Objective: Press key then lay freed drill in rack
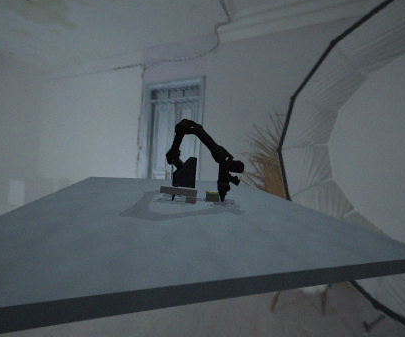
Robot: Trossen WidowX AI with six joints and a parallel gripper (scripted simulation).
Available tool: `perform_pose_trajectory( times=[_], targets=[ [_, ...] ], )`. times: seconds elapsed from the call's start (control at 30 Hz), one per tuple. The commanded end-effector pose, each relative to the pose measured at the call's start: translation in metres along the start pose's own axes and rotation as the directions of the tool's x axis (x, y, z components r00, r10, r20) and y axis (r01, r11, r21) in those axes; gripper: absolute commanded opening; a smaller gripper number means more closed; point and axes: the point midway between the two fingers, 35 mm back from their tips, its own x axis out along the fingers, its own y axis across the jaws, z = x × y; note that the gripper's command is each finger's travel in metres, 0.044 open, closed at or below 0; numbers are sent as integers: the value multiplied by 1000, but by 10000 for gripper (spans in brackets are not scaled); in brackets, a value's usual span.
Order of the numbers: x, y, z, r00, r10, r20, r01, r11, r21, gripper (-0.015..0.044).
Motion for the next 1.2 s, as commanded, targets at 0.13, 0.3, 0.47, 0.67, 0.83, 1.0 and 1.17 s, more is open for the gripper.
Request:
perform_pose_trajectory(
  times=[0.13, 0.3, 0.47, 0.67, 0.83, 1.0, 1.17],
  targets=[
    [-14, 0, 0, 1000, -3, -9, 3, 1000, 0, 440],
    [-32, 2, -1, 1000, -3, -12, 3, 1000, 1, 440],
    [-51, 1, 0, 1000, -2, -11, 2, 1000, 1, 440],
    [-71, 1, 1, 1000, -2, -10, 2, 1000, 0, 440],
    [-81, 1, 2, 1000, -1, -9, 1, 1000, 0, 440],
    [-110, 19, 32, 968, -216, 129, 215, 976, 20, 440],
    [-168, 59, 63, 828, -440, 347, 431, 896, 109, 440]
  ],
)
